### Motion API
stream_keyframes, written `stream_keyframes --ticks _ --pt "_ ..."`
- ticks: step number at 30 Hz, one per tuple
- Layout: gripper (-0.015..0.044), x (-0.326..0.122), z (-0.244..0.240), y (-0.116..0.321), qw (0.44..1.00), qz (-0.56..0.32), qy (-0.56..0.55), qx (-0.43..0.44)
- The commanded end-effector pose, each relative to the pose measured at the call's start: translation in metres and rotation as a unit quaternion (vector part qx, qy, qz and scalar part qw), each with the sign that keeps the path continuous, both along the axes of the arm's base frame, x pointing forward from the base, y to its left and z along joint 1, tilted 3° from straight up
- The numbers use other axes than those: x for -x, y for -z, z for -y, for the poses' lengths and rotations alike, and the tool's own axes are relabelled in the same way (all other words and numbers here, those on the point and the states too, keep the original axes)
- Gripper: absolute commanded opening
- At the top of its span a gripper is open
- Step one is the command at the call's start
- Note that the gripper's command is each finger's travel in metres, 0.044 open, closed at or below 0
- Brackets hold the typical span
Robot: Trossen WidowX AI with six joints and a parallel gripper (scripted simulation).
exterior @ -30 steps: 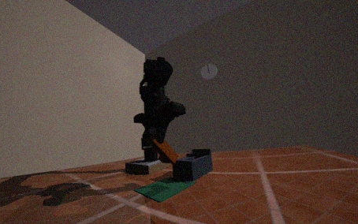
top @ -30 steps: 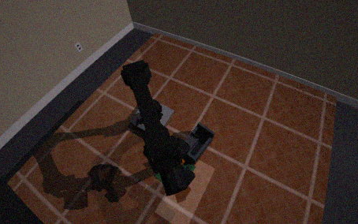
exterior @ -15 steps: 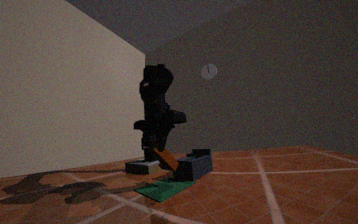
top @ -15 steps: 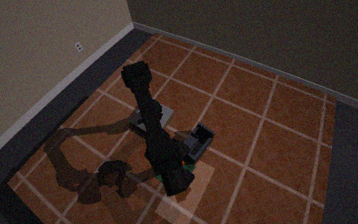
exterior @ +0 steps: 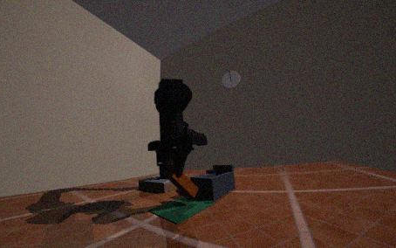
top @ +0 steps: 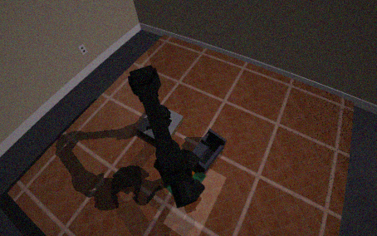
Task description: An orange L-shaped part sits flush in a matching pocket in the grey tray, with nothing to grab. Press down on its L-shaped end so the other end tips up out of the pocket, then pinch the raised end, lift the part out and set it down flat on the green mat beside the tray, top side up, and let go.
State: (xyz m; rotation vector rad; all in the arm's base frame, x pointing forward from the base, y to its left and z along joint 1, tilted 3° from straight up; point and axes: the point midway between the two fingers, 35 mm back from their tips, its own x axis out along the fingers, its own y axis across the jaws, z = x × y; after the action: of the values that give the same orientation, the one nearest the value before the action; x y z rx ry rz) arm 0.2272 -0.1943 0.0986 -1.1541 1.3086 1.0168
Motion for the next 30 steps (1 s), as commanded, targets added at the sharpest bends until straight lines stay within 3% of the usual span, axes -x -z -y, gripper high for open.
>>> stream_keyframes --ticks 1,30 --pt "0.0000 0.0021 -0.0021 0.0108 1.000 -0.004 -0.002 -0.006" --pt "0.0000 0.0021 -0.0018 0.0168 1.000 -0.004 -0.002 -0.006"
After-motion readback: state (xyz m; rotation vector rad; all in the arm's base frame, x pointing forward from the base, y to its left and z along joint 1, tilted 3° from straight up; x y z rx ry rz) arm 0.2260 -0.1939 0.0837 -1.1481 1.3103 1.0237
